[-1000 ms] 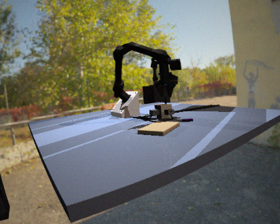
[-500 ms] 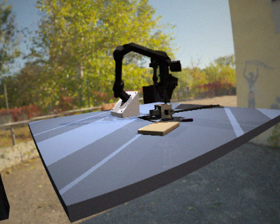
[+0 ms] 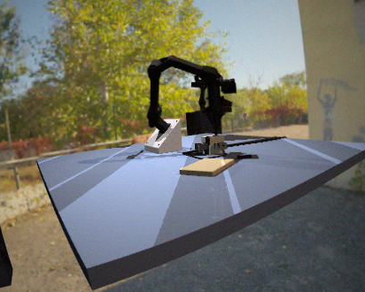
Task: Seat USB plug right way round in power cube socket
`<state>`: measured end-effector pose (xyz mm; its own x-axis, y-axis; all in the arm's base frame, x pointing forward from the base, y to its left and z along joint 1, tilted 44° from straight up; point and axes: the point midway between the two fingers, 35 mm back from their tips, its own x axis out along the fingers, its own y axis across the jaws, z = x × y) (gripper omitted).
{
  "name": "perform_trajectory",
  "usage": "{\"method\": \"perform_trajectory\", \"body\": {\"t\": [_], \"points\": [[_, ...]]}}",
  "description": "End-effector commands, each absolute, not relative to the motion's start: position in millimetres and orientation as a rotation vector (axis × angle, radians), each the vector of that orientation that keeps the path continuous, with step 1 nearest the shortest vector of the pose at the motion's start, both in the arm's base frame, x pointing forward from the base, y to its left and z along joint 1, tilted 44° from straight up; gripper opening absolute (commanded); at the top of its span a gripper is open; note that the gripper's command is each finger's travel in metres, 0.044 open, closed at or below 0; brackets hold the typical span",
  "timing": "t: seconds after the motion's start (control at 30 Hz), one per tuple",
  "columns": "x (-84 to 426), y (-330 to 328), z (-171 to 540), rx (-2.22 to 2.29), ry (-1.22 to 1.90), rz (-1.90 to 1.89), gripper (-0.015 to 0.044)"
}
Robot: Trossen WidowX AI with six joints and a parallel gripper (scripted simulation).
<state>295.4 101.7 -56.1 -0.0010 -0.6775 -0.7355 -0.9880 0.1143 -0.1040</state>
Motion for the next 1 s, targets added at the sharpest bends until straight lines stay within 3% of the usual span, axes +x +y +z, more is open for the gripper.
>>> {"method": "perform_trajectory", "body": {"t": [0.0,0.97], "points": [[295.5,101.8,-56.0,-1.627,1.745,0.609,0.0000],[295.3,107.0,-50.5,-1.626,1.745,0.609,0.0000]]}}
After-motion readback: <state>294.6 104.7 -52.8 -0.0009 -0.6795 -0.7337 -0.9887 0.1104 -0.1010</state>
